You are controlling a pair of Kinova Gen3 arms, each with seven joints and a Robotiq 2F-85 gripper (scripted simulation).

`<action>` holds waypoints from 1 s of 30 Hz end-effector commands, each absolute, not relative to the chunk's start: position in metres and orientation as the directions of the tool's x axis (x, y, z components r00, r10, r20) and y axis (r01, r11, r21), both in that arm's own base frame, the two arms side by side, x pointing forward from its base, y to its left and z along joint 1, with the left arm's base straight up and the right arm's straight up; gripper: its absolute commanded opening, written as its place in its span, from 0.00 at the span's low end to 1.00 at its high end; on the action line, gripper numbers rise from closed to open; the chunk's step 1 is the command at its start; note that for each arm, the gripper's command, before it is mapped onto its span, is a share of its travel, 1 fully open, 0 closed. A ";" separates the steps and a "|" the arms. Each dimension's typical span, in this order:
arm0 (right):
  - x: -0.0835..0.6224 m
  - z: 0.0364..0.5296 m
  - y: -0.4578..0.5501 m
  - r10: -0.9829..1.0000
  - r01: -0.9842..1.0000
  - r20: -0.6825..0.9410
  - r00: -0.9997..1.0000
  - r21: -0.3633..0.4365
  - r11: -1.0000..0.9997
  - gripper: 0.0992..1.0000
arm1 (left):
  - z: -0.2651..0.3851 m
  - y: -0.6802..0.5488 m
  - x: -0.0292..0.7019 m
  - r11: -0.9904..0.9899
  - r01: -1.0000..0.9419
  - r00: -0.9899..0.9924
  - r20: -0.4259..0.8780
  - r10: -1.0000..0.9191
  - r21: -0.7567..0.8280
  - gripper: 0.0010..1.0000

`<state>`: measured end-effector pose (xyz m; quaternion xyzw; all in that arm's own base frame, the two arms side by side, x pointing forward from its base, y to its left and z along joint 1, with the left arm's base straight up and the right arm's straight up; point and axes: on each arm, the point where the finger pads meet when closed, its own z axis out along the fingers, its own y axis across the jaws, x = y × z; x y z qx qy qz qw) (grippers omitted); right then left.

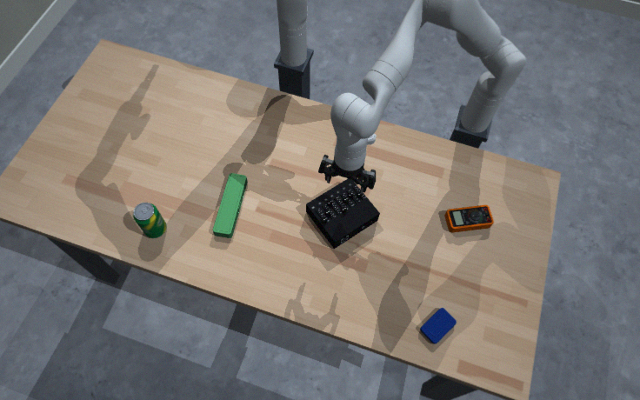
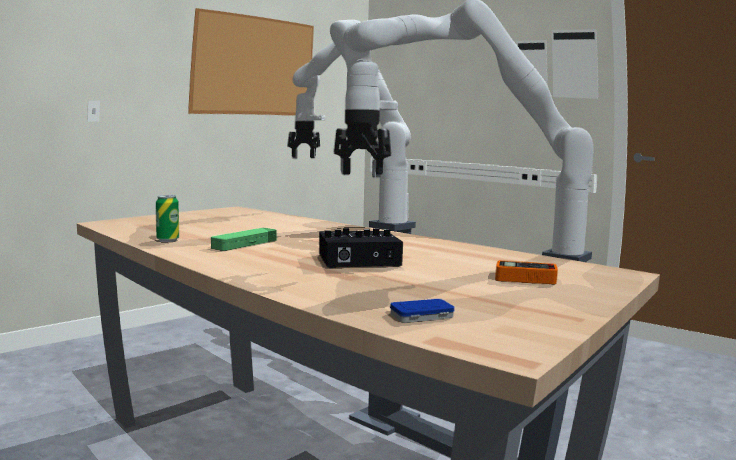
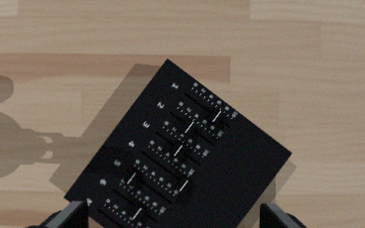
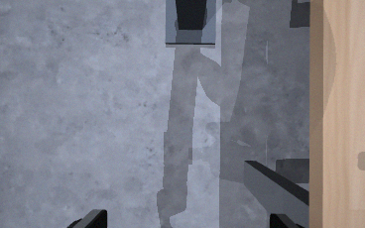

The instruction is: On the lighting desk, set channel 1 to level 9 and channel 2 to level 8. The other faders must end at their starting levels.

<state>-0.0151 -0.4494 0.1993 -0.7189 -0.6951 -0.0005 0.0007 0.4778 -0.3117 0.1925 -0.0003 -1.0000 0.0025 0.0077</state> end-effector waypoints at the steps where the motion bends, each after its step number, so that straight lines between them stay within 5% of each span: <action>1: -0.015 0.200 -0.450 0.999 0.999 0.000 0.034 0.000 -0.034 1.00 | 0.195 -0.309 0.482 1.000 -0.001 -1.000 0.001 -0.001 0.000 1.00; 30: -0.015 0.200 -0.450 0.999 0.999 0.000 0.034 0.000 -0.034 1.00 | 0.194 -0.310 0.481 0.999 0.035 -0.999 0.002 0.035 0.001 1.00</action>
